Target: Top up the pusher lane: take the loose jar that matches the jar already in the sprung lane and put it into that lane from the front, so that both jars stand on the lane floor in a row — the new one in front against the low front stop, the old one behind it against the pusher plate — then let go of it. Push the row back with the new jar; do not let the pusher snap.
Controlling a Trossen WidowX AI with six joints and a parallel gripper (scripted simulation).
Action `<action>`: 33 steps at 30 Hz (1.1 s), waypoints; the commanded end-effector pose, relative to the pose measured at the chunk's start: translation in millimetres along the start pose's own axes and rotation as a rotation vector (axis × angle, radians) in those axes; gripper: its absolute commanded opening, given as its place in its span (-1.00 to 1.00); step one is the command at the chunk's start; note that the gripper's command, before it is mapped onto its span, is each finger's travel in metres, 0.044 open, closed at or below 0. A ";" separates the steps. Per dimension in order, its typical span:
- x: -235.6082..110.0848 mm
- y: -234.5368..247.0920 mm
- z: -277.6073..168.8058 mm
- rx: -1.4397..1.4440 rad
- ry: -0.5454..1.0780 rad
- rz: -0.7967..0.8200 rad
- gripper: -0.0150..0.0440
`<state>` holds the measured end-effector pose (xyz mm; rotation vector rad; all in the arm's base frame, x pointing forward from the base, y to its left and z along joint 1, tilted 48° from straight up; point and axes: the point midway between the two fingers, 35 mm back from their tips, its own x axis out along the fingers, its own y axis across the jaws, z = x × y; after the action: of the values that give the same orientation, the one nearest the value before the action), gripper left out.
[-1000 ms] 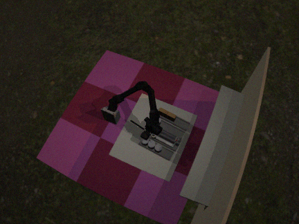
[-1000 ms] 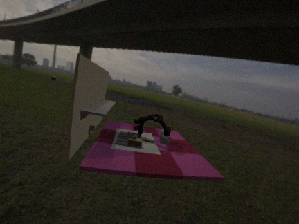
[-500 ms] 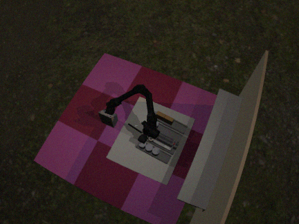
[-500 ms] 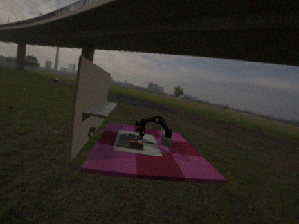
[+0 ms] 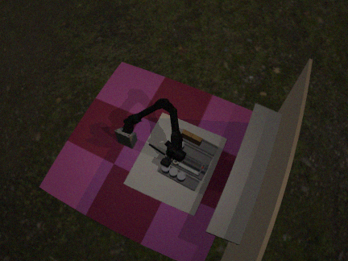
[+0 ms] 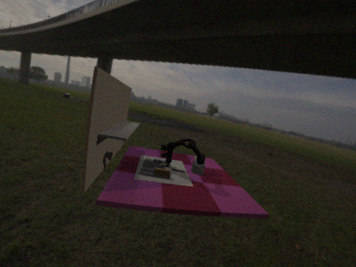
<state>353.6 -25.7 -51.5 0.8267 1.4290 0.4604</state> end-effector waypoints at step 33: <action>6.9 2.2 -0.4 -0.008 -0.009 0.007 -0.49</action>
<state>353.0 -20.0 -55.5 0.8276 1.4241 0.4639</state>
